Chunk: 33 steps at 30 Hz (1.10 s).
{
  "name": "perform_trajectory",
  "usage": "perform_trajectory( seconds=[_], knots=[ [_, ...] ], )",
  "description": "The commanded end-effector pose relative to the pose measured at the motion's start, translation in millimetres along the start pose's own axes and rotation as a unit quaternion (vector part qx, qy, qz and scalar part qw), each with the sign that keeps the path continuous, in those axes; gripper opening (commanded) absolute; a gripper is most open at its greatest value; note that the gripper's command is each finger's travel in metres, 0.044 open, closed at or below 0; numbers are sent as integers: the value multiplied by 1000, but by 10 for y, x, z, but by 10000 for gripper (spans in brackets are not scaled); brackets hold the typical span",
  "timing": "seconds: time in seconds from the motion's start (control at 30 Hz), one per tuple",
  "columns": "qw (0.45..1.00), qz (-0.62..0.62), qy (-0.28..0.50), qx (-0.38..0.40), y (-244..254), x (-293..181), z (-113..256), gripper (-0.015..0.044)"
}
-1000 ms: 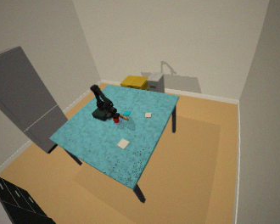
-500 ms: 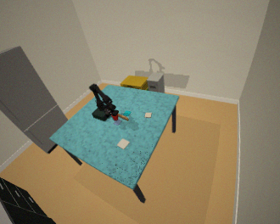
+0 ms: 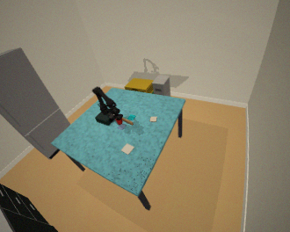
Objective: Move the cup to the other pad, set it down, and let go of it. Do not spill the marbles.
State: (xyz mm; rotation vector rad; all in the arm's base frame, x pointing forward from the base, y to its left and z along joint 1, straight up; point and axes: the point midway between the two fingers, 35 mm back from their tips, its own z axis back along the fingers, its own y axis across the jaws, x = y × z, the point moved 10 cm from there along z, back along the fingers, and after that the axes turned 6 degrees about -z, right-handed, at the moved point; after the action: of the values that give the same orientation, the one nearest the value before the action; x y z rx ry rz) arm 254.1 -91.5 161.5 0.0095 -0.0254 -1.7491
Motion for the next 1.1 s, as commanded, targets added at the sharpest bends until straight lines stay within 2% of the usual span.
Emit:
perform_trajectory(
  seconds=[0.0, 1.07],
  knots=[
    [1000, 0, 0, 0, 0, 1, -1, 0],
    [1000, -2, 1, 1, 50, -569, 16, 0]
  ],
)
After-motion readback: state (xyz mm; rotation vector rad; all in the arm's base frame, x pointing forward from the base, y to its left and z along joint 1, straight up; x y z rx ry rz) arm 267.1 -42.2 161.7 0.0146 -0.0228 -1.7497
